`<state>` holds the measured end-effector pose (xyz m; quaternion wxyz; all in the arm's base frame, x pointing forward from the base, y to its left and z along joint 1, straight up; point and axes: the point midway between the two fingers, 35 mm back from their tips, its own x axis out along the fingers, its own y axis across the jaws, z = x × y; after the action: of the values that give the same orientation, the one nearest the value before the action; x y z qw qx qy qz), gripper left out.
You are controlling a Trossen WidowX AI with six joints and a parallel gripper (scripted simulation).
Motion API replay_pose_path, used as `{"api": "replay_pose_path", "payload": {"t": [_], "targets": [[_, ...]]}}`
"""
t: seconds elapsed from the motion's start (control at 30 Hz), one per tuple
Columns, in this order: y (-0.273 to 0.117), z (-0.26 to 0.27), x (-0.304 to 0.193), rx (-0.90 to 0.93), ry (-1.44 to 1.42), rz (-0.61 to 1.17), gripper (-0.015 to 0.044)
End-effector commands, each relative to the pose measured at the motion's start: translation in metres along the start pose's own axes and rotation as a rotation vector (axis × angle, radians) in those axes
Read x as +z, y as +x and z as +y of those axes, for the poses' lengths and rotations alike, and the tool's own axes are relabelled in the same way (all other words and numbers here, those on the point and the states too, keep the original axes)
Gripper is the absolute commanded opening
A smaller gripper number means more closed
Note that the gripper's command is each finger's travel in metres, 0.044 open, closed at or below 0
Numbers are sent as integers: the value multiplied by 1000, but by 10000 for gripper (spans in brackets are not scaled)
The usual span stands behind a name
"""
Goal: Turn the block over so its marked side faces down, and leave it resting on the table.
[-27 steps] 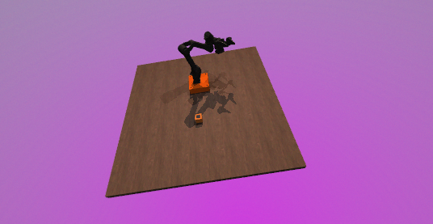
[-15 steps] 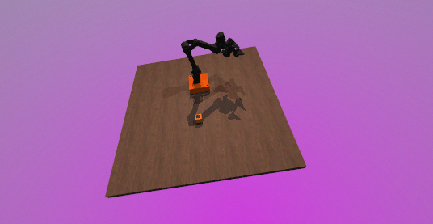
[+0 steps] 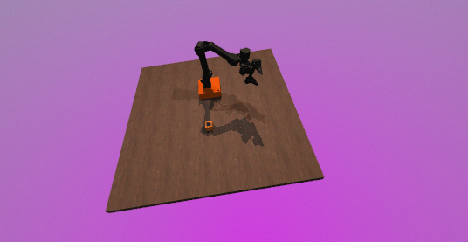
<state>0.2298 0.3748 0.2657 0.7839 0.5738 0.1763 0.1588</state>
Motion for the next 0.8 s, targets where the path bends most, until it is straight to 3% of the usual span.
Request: {"api": "replay_pose_path", "payload": {"t": [0.0, 0.13, 0.4, 0.57, 0.77], "targets": [[20, -14, 12, -65, -120, -4, 440], [49, -39, 38, -185, -300, -5, 440], [95, -127, 141, -607, -705, 125, 440], [89, -181, 210, -841, -854, 293, 440], [54, -235, 278, -1053, -878, 599, 440]]}}
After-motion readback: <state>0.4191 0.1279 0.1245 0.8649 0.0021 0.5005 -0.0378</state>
